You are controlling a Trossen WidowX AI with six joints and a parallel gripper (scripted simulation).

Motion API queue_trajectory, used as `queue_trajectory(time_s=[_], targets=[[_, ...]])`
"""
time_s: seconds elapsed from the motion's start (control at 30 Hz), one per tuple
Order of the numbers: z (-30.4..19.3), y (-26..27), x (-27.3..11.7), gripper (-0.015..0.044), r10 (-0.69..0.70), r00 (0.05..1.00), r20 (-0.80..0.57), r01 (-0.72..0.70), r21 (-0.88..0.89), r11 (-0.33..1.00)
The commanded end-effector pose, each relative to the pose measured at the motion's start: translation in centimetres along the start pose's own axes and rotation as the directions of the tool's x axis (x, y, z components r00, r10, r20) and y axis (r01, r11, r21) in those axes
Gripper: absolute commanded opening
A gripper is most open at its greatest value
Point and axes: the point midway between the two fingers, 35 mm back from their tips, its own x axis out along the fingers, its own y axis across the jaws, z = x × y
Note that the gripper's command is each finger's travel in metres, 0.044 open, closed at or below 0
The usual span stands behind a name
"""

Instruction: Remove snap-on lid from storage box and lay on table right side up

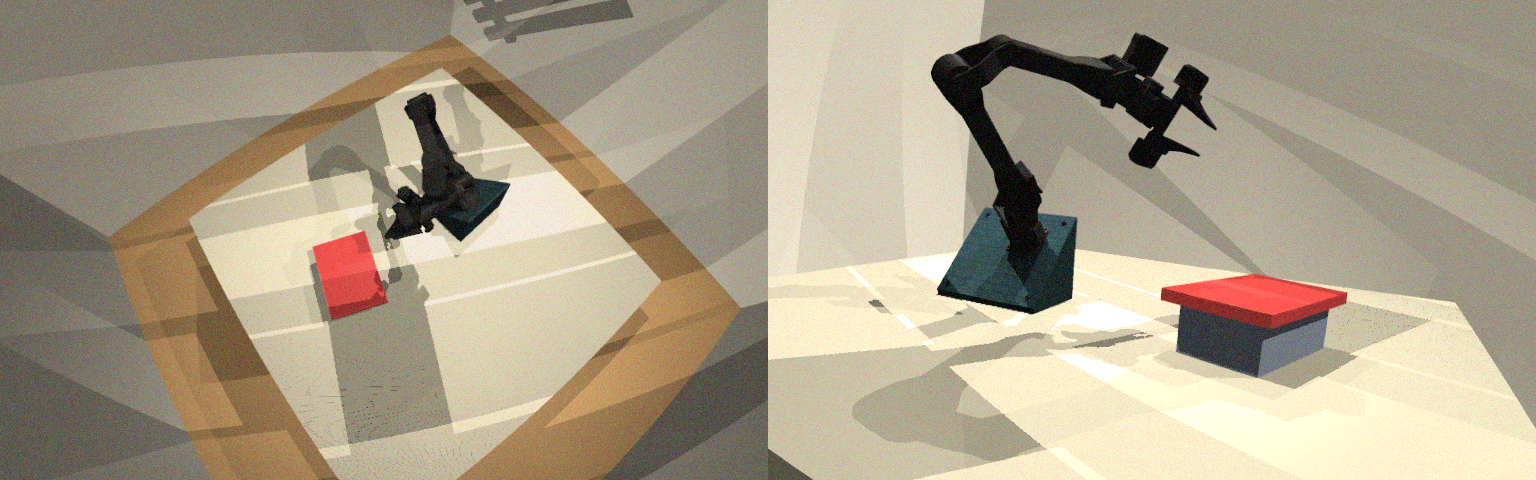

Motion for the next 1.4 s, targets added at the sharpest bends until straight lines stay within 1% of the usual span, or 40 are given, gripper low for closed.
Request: queue_trajectory(time_s=[0.0, 0.07, 0.17, 0.37, 0.47, 0.63, 0.77, 1.07, 1.37], targets=[[-0.2, -5.3, 3.8, 0.0235, -0.138, 0.988, 0.075, 0.128, 0.126, 0.984], [0.0, -8.0, 5.2, 0.0235, -0.204, 0.972, 0.113, 0.180, 0.198, 0.964], [0.2, -9.0, 5.7, 0.0235, -0.228, 0.965, 0.127, 0.196, 0.223, 0.955], [0.3, -8.8, 5.6, 0.0235, -0.223, 0.966, 0.129, 0.194, 0.205, 0.959], [0.1, -9.1, 5.8, 0.0235, -0.228, 0.965, 0.126, 0.197, 0.223, 0.955], [-0.8, -12.4, 7.9, 0.0235, -0.236, 0.964, 0.121, 0.204, 0.226, 0.953], [-0.4, -14.9, 8.9, 0.0235, -0.227, 0.965, 0.128, 0.195, 0.222, 0.955], [-0.4, -15.0, 9.0, 0.0235, -0.227, 0.965, 0.128, 0.195, 0.222, 0.955], [-0.4, -15.2, 10.2, 0.0235, -0.233, 0.965, 0.124, 0.201, 0.224, 0.954]])
